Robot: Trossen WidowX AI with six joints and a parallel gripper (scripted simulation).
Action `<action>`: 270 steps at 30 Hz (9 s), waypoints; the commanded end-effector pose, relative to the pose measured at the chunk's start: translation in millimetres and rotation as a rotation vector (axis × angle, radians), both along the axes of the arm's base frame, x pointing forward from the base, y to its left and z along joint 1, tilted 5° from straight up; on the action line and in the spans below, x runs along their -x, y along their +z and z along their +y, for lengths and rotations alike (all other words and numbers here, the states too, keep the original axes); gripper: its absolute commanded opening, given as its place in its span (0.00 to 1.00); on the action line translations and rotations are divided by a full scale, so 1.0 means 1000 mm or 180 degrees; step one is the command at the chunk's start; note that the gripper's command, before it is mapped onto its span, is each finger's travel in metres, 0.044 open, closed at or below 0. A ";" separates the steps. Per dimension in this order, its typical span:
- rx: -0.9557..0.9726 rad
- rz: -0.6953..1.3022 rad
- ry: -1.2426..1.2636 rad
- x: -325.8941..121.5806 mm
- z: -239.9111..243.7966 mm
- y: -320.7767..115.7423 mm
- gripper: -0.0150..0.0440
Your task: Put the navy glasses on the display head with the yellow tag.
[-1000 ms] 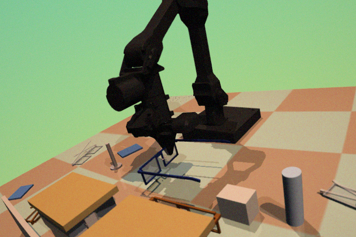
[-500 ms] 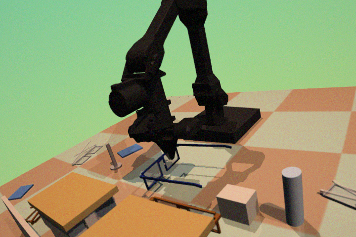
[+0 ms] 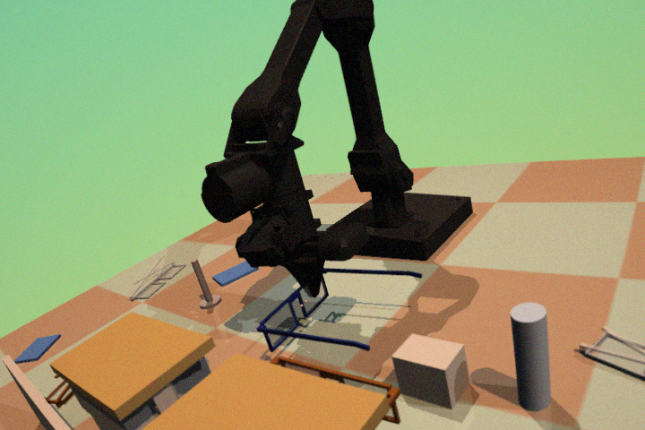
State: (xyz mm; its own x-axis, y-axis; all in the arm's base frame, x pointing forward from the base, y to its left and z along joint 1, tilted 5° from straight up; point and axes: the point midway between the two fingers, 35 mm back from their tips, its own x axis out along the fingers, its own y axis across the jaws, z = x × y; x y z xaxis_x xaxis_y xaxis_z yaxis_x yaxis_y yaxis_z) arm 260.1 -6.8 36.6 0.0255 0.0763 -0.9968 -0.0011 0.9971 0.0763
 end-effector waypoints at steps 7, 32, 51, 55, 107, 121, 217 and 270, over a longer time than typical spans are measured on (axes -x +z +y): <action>-0.0012 0.0008 -0.0013 0.002 0.001 -0.009 0.25; -0.0001 0.0002 0.0000 0.003 0.002 -0.017 0.44; -0.0014 0.0008 -0.0012 0.004 0.013 -0.008 0.44; -0.0014 0.0008 -0.0013 0.004 0.011 0.000 0.44; -0.0013 0.0007 -0.0009 0.001 0.006 0.006 0.49; -0.0014 0.0008 -0.0009 0.002 0.008 -0.016 0.49; 0.0456 -0.0876 -0.2930 0.014 0.069 0.115 0.25; -0.1666 -0.1859 -0.5874 0.049 0.143 0.170 0.25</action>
